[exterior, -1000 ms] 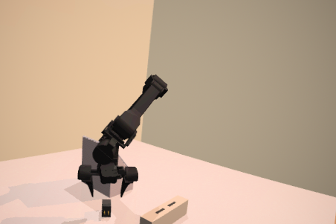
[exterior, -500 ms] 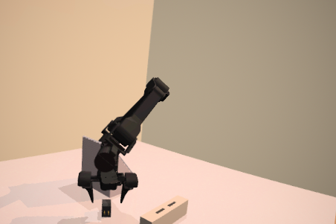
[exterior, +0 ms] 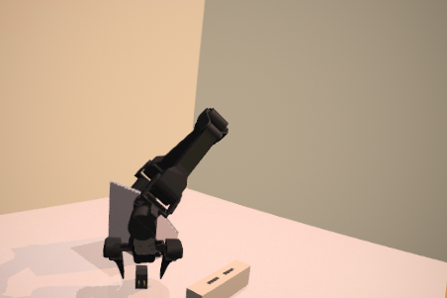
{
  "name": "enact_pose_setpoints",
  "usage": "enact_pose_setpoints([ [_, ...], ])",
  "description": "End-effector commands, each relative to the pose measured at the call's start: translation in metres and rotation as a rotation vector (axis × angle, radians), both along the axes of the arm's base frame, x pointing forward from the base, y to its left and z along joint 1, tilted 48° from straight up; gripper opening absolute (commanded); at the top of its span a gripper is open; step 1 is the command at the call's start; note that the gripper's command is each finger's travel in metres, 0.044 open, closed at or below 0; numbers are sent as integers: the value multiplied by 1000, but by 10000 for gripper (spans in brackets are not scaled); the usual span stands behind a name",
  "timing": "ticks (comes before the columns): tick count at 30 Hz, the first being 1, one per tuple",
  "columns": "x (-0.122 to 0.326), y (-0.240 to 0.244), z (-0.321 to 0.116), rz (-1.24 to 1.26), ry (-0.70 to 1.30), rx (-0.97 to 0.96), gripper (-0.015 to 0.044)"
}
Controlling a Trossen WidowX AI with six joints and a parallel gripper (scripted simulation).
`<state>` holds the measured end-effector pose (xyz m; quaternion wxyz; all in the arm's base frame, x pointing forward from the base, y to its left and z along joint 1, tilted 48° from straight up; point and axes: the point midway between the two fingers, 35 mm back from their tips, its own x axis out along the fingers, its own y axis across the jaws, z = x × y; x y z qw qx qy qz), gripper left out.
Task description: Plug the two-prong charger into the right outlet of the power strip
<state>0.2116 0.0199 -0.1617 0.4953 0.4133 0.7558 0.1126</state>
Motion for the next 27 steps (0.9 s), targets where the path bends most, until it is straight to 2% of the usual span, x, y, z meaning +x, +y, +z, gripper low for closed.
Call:
enact_pose_setpoints([
  [1,-7,8,-5,-2,21,10,440],
  [11,-7,8,-5,-2,21,10,440],
  [23,-4,6,-4,2,8,4,125],
  [27,-4,6,-4,2,8,4,98],
])
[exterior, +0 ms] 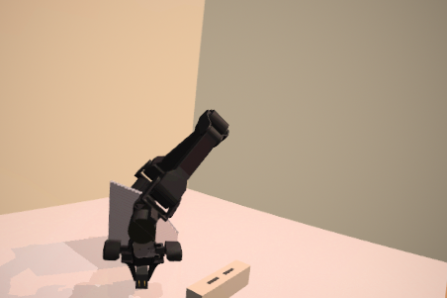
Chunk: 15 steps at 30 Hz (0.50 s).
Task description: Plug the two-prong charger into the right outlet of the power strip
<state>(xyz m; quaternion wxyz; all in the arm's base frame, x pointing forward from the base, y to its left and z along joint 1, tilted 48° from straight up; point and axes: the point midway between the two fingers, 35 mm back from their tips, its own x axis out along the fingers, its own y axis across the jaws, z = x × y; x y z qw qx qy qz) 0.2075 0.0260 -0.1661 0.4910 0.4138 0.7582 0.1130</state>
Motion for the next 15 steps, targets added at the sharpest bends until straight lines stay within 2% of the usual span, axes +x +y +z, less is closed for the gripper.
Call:
enact_pose_setpoints([
  [1,0,0,0,0,-1,0,92],
  [3,0,0,0,0,-1,0,78],
  [6,1,-3,3,-1,0,0,0],
  [15,1,-30,30,-4,9,0,0],
])
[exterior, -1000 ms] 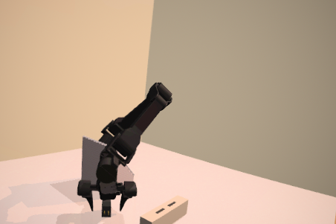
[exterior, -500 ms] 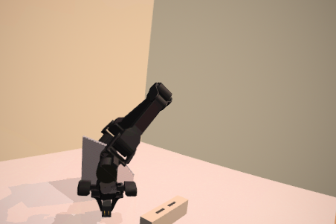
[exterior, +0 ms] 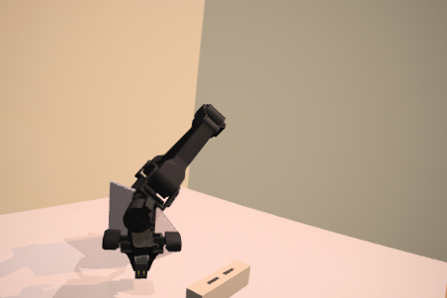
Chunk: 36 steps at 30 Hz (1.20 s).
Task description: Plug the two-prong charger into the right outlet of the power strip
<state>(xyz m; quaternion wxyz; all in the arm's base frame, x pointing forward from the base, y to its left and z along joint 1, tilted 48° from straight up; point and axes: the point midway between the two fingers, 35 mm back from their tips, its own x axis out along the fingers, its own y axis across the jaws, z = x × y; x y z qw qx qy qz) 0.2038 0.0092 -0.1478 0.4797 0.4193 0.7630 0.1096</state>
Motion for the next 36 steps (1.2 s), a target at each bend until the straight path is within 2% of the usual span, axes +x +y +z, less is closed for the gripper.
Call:
enact_pose_setpoints([
  [1,3,-16,15,1,-16,-8,0],
  [10,1,-20,24,16,-30,-5,0],
  [36,26,21,30,258,-298,25,0],
])
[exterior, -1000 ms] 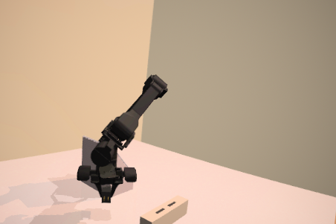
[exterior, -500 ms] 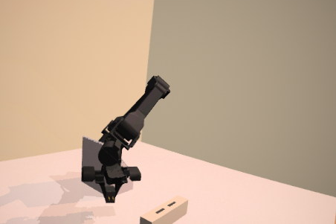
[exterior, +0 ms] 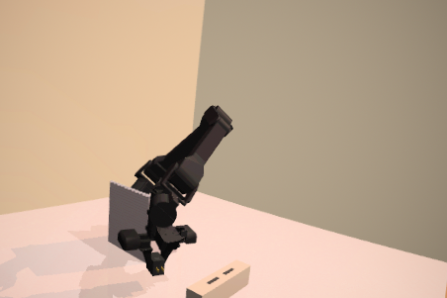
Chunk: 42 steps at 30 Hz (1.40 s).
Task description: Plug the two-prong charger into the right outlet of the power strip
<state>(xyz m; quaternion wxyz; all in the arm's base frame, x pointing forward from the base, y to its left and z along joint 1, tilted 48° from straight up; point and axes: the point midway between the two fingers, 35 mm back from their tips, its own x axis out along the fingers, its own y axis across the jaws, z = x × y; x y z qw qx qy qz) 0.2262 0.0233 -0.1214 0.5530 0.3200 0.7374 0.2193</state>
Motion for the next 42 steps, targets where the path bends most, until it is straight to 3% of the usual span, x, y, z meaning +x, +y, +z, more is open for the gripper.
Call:
enact_pose_setpoints([
  [1,4,9,4,49,-56,11,0],
  [21,16,47,12,247,-261,60,0],
  [42,39,53,13,258,-273,63,0],
])
